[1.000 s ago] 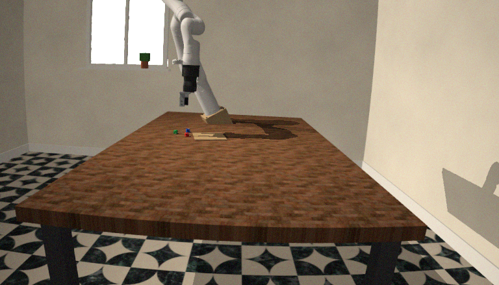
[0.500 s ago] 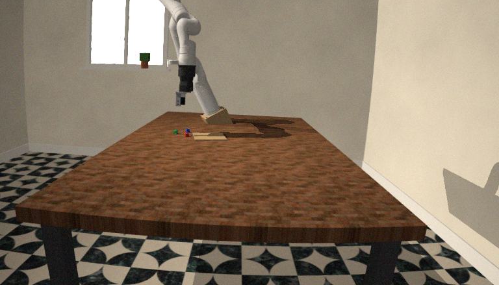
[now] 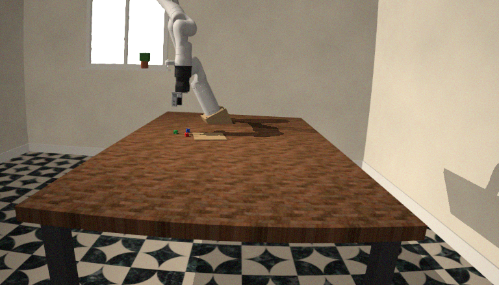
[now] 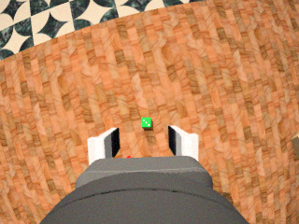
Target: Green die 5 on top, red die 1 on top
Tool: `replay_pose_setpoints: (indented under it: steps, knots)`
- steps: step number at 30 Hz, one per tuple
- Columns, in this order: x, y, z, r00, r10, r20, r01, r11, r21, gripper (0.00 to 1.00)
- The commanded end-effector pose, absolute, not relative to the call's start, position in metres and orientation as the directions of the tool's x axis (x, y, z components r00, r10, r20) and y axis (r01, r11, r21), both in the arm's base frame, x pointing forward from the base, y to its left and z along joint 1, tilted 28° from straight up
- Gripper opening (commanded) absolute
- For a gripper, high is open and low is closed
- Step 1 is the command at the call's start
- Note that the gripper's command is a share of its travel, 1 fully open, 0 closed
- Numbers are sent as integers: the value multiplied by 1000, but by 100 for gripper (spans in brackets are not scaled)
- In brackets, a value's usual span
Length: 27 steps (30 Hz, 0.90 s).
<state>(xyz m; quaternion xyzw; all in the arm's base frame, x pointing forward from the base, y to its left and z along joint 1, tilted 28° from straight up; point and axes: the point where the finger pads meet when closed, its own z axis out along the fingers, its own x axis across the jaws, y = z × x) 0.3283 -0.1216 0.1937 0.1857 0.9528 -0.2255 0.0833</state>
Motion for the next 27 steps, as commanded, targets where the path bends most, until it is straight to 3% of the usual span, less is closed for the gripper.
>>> replay_pose_setpoints:
  steps: [1,27]
  knots:
    - [327,-122,195,-916,318,-246,394,831,-393,100]
    - [323,-126,195,-911,328,-250,405,827,-390,100]
